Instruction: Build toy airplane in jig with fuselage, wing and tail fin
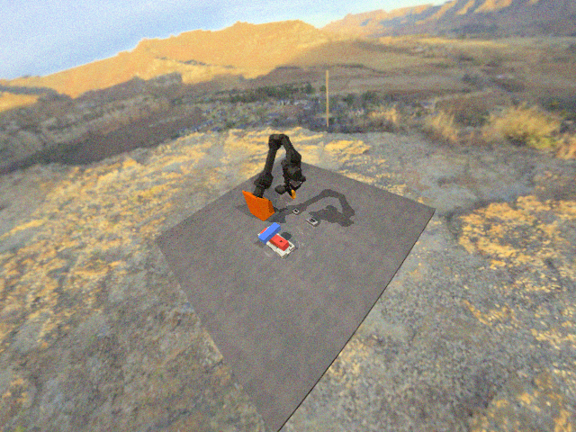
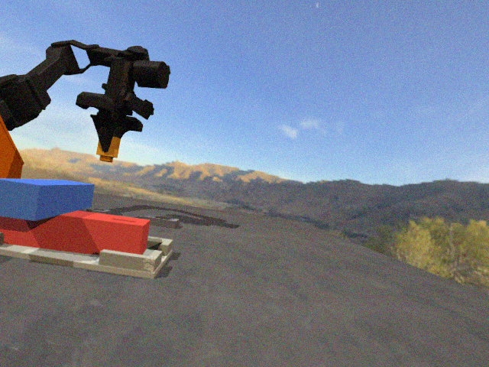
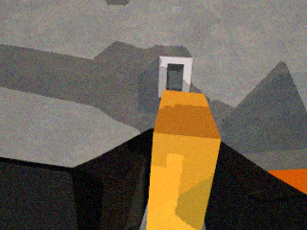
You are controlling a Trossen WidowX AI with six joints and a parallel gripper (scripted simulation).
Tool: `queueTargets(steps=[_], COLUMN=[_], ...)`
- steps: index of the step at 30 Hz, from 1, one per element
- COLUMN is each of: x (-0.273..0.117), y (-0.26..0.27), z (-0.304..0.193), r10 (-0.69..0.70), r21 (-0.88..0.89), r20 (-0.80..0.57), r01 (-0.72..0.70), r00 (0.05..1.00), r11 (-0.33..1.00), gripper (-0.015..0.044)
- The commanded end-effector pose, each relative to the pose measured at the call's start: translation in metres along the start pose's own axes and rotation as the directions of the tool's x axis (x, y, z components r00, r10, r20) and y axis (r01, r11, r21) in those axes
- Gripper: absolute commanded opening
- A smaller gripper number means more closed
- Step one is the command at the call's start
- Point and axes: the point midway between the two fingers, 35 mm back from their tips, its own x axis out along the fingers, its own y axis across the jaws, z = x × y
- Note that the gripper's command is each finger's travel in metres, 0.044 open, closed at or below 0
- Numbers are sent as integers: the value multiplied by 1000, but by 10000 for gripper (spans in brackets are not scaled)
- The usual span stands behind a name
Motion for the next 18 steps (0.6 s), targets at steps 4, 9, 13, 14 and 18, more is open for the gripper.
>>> queueTargets(steps=[4, 9, 13, 14, 18], x=[-12, -13, -14, -14, -14], y=[2, -3, -9, -10, -18], z=[0, 12, 21, 23, 33], r10=[7, 5, 3, 1, -4], r21=[-2, -10, -16, -16, -18], r20=[5, 6, 8, 9, 11], r01=[-7, -5, -3, -1, 4], r00=[1000, 1000, 1000, 1000, 1000], r11=[1000, 1000, 1000, 1000, 1000], gripper=[0, 0, 0, 0, 0])
